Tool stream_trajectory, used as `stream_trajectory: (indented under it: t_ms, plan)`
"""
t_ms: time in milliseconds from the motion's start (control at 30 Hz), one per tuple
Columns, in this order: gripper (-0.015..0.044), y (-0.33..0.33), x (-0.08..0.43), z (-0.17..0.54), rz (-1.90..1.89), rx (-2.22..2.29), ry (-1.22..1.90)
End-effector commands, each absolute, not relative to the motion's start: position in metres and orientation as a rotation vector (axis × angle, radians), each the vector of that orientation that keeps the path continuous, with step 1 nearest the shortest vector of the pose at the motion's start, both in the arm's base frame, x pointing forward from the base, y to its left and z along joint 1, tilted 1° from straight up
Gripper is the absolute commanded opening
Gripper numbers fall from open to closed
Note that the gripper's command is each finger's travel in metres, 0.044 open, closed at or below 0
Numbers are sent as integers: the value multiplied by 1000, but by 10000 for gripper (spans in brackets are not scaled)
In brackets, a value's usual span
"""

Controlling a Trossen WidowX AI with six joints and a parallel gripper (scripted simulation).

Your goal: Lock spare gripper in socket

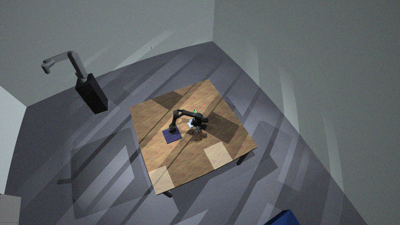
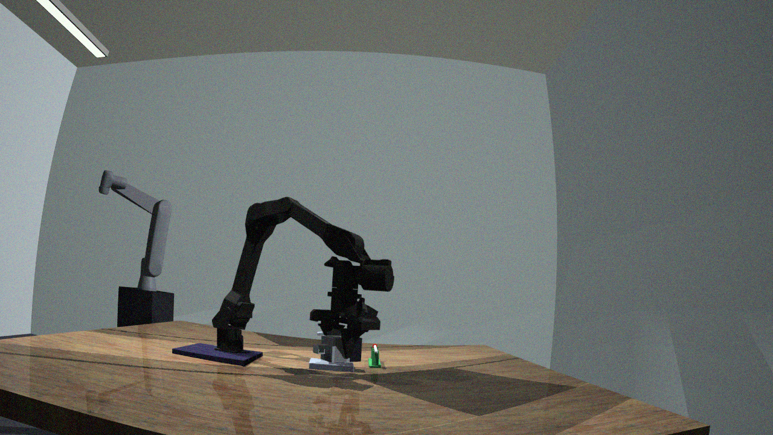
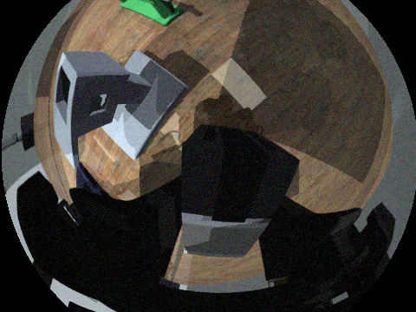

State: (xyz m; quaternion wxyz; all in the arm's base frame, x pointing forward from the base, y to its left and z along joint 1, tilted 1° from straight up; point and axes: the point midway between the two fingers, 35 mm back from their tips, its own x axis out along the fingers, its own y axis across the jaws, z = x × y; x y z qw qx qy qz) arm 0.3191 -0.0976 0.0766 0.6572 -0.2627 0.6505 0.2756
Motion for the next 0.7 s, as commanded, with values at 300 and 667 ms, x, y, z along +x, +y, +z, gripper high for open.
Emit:
stream_trajectory:
  t_ms: [300,667]
  plan:
    - [0,-99,318,78,364,-337,1533]
    - [0,-99,316,78,148,-120,1559]
